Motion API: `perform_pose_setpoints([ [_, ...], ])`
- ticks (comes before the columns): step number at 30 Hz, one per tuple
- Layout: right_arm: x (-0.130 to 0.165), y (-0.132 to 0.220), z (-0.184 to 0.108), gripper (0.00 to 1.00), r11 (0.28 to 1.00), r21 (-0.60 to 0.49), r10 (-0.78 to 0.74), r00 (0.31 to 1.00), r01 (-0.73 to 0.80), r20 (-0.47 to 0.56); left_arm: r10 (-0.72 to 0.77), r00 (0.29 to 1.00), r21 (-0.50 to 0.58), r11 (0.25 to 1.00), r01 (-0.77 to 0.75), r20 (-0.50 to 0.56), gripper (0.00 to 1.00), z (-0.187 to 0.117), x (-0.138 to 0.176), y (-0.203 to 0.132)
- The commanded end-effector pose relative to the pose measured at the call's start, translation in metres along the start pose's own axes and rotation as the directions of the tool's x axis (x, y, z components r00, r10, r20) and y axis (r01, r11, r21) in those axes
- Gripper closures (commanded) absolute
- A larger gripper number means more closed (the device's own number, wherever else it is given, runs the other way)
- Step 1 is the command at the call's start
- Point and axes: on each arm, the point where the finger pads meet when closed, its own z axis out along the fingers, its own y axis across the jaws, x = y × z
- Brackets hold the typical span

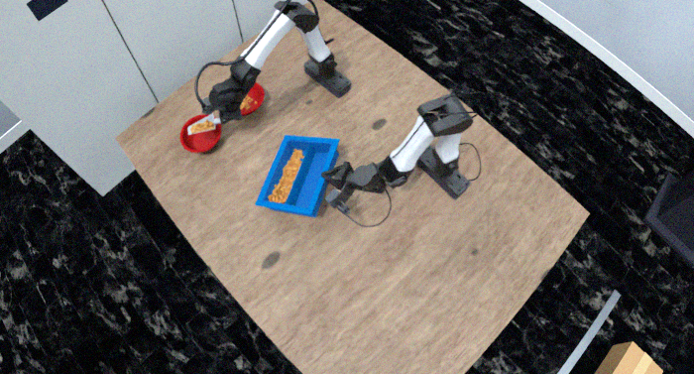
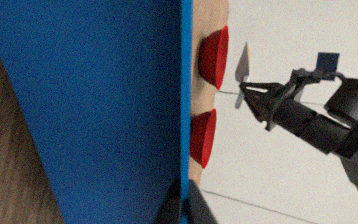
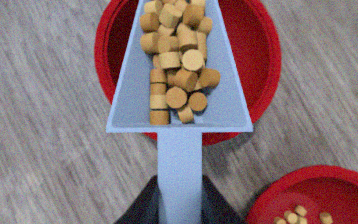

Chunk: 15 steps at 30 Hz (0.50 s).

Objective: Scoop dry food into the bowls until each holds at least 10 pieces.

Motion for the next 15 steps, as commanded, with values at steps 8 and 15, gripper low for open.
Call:
perform_pose_setpoints([
  [8,-0.021,0.003,-0.023,1.0,0.994,-0.098,0.037,0.999,-0.039,-0.02,0.113,0.993,0.097,0.989,-0.115,0.023,1.0,-0.003,-0.007,-0.043],
  [15,-0.021,0.009,-0.025,1.0,0.994,-0.109,0.021,1.0,-0.022,-0.014,0.113,0.993,0.097,0.989,-0.115,0.023,1.0,-0.003,-0.007,-0.043],
])
